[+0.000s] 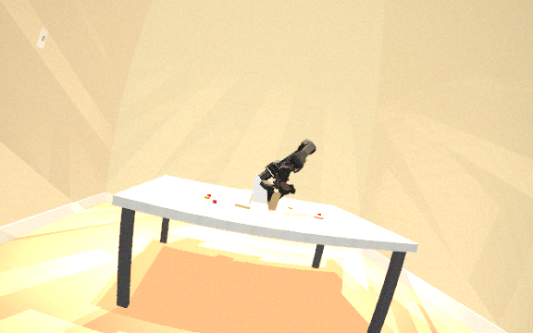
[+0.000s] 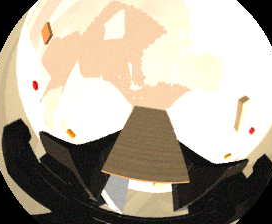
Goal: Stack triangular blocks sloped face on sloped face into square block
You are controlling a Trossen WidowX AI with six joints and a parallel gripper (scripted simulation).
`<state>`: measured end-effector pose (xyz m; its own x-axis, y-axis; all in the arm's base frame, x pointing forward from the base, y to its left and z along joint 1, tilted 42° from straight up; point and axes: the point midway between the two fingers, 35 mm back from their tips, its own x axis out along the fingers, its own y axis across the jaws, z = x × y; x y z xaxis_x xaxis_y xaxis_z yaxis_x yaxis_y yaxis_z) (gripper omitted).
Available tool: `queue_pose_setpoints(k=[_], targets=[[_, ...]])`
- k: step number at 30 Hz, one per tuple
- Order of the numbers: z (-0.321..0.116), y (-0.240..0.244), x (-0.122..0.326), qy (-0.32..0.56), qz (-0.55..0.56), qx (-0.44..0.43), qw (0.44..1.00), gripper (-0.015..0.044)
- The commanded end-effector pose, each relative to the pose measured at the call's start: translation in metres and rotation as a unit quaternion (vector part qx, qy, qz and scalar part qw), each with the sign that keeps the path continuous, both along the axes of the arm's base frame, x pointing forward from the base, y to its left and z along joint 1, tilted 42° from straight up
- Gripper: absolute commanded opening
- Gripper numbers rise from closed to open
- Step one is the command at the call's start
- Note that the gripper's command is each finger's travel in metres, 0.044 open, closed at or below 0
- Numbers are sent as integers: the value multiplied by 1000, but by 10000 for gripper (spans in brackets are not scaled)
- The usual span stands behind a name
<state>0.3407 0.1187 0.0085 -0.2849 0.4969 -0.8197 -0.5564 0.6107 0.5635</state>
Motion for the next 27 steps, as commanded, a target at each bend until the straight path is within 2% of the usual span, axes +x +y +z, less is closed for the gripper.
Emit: queue_pose_setpoints(k=[1, 9, 25, 27], targets=[[11, 12, 1, 86, 97, -73, 989, 0], [12, 14, 4, 98, 107, -85, 986, 0], [10, 14, 5, 82, 92, -73, 990, 420], [10, 14, 5, 82, 92, -73, 990, 440]])
